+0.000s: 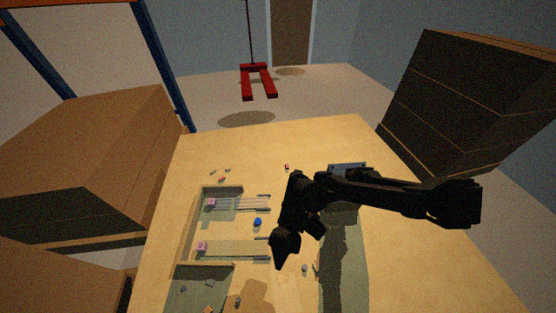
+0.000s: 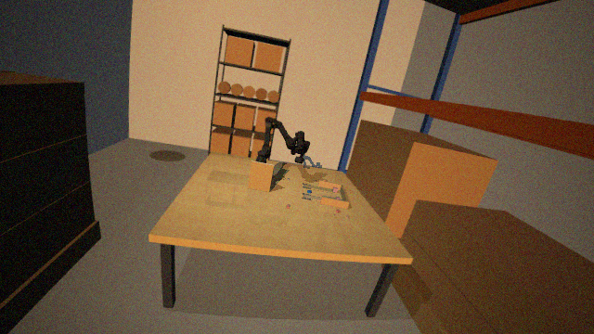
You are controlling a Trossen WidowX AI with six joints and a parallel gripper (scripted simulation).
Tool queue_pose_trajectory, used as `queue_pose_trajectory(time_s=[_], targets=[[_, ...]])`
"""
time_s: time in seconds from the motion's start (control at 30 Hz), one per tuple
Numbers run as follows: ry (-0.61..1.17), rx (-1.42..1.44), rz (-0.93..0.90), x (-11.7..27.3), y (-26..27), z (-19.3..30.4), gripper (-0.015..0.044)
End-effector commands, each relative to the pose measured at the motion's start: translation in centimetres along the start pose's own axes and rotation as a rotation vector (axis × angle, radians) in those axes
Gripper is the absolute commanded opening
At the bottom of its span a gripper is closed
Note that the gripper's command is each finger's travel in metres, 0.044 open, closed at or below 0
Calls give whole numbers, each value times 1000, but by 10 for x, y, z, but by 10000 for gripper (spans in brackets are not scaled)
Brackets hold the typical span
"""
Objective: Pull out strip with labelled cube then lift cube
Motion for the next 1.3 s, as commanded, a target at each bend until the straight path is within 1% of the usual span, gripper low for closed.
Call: queue_pose_trajectory(time_s=[0.0, 0.07, 0.17, 0.27, 0.37, 0.47, 0.57, 0.63, 1.27], targets=[[8, -23, 0, 1, 1, 1, 400], [74, -204, 1, 8, 10, 7, 400], [222, -609, 35, 27, 31, 20, 400], [368, -1009, 113, 47, 53, 29, 400], [508, -1400, 238, 68, 76, 34, 400], [636, -1775, 413, 90, 101, 35, 400], [708, -2004, 555, 105, 116, 33, 400], [729, -2072, 603, 109, 121, 32, 400], [729, -2072, 603, 109, 121, 32, 400]])
Point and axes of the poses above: the point midway between the two fingers, 35 mm back from their tips, its own x axis back along the fingers, its own y axis across the jaws, z = x × y, the point moved 4 cm from there along x, back along the fingers, and after that the axes turned 9 degrees about x, right-handed, at the moved point
